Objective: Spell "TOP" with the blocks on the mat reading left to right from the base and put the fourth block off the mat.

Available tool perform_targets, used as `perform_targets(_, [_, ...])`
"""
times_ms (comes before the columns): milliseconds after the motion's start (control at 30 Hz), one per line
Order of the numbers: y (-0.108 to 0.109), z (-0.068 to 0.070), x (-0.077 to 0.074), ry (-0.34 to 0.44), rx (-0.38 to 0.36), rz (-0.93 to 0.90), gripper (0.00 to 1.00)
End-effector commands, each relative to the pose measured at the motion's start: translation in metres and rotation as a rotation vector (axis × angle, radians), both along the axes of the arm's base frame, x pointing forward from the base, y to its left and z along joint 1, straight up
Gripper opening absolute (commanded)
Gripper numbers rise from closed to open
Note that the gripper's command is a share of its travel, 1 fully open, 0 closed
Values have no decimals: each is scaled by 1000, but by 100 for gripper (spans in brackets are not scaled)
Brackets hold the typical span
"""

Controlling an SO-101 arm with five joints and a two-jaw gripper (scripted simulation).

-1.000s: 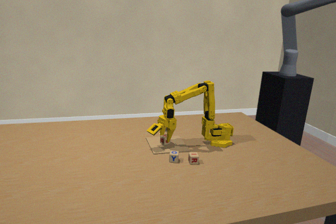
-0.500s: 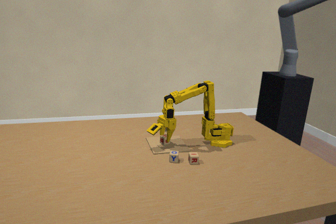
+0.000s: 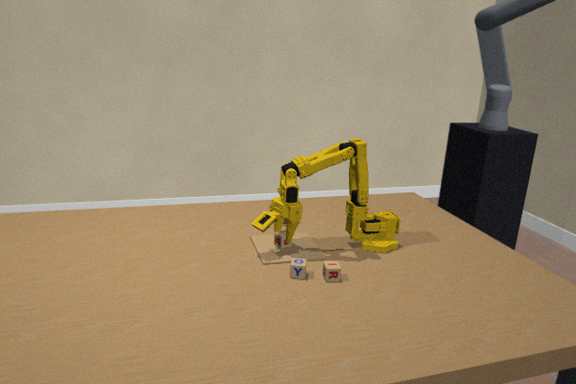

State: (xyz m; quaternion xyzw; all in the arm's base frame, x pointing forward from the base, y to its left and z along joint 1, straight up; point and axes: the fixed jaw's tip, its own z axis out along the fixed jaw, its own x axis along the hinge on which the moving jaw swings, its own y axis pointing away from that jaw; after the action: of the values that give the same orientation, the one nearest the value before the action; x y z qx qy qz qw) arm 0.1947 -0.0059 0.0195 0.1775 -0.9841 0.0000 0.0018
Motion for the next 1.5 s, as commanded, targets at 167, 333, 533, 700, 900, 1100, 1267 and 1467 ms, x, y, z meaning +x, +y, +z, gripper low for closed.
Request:
perform_targets(167, [-2,25,15,-92,-5,-2,0])
perform_targets(333, [-1,39,14,-92,-5,-2,0])
perform_targets(533, [0,51,13,-92,-5,-2,0])
perform_targets(700, [1,62,10,-92,-5,-2,0])
perform_targets(900, [1,65,10,-92,-4,-2,0])
perform_targets(1100, [-1,64,10,-92,-5,-10,0])
perform_targets(1267, [-14,63,12,-92,-8,-71,0])
perform_targets(1467, [-45,58,14,-92,-14,-215,0])
